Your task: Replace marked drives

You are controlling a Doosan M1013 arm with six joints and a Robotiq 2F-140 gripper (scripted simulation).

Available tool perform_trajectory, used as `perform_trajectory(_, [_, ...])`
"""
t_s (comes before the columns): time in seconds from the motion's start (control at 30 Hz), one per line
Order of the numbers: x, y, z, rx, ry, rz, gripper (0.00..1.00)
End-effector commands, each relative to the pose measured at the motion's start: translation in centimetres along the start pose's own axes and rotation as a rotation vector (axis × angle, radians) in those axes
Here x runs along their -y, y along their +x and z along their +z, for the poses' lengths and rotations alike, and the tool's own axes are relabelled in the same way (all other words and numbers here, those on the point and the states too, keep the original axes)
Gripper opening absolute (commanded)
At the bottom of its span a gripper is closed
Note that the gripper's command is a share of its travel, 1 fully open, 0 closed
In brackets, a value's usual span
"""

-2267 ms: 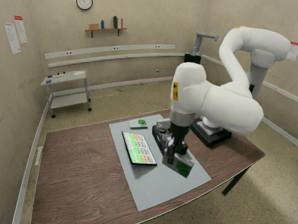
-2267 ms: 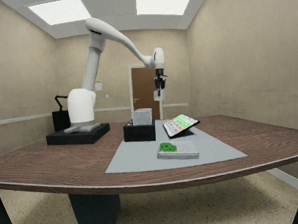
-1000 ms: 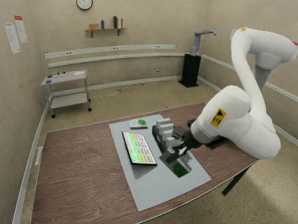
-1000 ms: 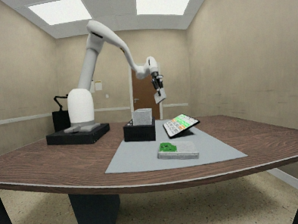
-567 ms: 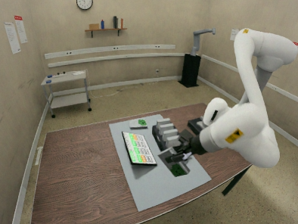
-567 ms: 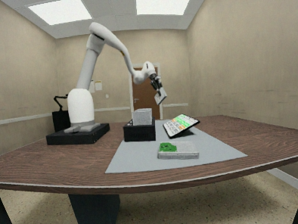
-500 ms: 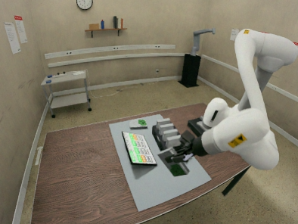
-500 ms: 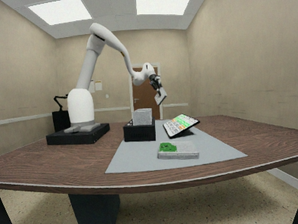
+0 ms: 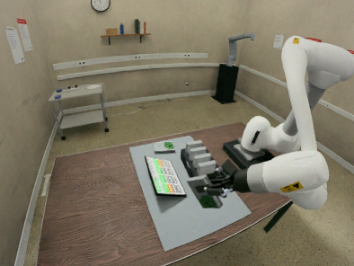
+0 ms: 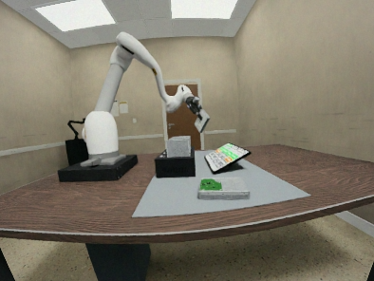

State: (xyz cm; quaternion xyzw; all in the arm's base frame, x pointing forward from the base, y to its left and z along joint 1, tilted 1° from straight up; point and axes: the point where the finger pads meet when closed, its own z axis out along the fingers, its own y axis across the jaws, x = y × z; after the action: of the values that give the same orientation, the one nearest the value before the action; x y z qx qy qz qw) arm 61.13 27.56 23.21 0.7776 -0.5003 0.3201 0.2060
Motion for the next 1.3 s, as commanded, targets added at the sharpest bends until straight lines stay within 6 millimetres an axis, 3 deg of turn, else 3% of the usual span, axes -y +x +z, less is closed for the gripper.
perform_trajectory(0.0, [0.00, 0.05, -0.03, -0.011, 0.000, 0.001, 0.10])
perform_trajectory(0.5, [-0.02, 0.07, 0.03, -0.339, -0.002, 0.000, 0.10])
perform_trajectory(1.13, [-0.02, 0.10, 0.04, -0.450, -0.002, 0.001, 0.10])
perform_trajectory(1.27, [0.00, 0.09, 0.00, -0.546, -0.001, 0.001, 0.10])
